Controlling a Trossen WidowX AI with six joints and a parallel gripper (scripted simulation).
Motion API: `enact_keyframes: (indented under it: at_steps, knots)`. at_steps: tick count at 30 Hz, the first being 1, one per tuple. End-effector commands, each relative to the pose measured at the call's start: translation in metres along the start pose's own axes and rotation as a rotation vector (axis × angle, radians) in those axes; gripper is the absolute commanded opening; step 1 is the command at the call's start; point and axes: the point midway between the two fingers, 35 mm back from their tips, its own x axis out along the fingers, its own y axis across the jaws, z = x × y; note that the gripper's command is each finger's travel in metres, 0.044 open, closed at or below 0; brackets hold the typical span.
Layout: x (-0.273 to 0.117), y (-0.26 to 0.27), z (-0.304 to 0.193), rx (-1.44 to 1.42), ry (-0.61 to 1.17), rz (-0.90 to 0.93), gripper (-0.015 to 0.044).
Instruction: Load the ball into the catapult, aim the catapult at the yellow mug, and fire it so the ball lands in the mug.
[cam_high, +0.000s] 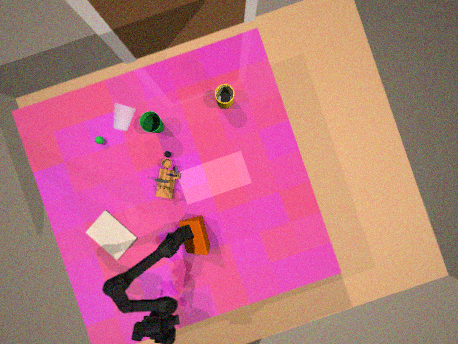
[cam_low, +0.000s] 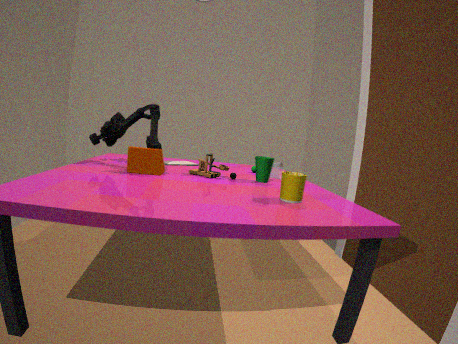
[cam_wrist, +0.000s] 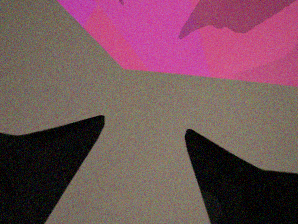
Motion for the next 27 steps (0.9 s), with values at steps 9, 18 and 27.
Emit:
enact_keyframes:
  at_steps: [9, 18, 27]
  knots:
    - [0.009, 0.006, 0.001, -0.054, 0.002, 0.009, 0.0440]
    - [0.034, 0.022, 0.005, -0.199, 0.003, 0.030, 0.0440]
    - [0.061, 0.045, 0.013, -0.368, -0.003, 0.053, 0.0440]
